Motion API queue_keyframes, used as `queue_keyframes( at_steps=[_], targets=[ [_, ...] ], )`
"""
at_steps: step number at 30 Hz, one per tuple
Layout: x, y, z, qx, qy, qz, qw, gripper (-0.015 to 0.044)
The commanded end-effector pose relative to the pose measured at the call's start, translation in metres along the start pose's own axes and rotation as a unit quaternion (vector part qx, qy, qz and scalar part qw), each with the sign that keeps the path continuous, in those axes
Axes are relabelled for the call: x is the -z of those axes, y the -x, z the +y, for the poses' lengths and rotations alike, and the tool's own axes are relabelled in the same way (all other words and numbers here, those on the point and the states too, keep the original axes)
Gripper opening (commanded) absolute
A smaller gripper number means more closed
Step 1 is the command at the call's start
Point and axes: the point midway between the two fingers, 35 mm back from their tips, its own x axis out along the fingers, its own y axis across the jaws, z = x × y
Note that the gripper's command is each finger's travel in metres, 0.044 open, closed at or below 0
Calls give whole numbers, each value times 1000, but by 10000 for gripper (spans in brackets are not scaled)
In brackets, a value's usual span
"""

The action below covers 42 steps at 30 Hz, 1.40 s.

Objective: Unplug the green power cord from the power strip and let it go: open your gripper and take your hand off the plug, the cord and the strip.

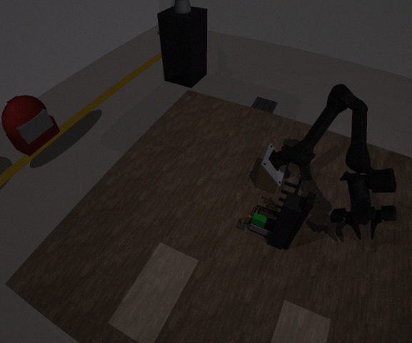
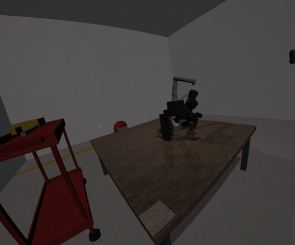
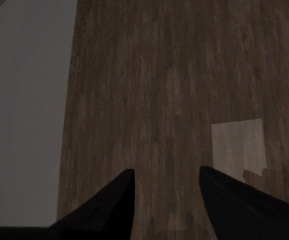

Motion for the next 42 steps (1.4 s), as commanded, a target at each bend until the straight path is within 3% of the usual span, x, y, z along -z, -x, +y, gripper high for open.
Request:
queue_keyframes(
  at_steps=[1,11,20,26,33,38,42],
  targets=[
    [-37,-3,0,25,61,-50,997,160],
    [-130,13,-3,104,213,-157,959,160],
    [-219,58,-22,218,318,-223,895,160],
    [-260,105,-96,315,224,-217,896,160],
    [-266,133,-161,359,76,-205,907,160],
    [-244,145,-230,381,-137,-170,899,160],
    [-204,148,-280,389,-341,-121,847,160]
  ],
)
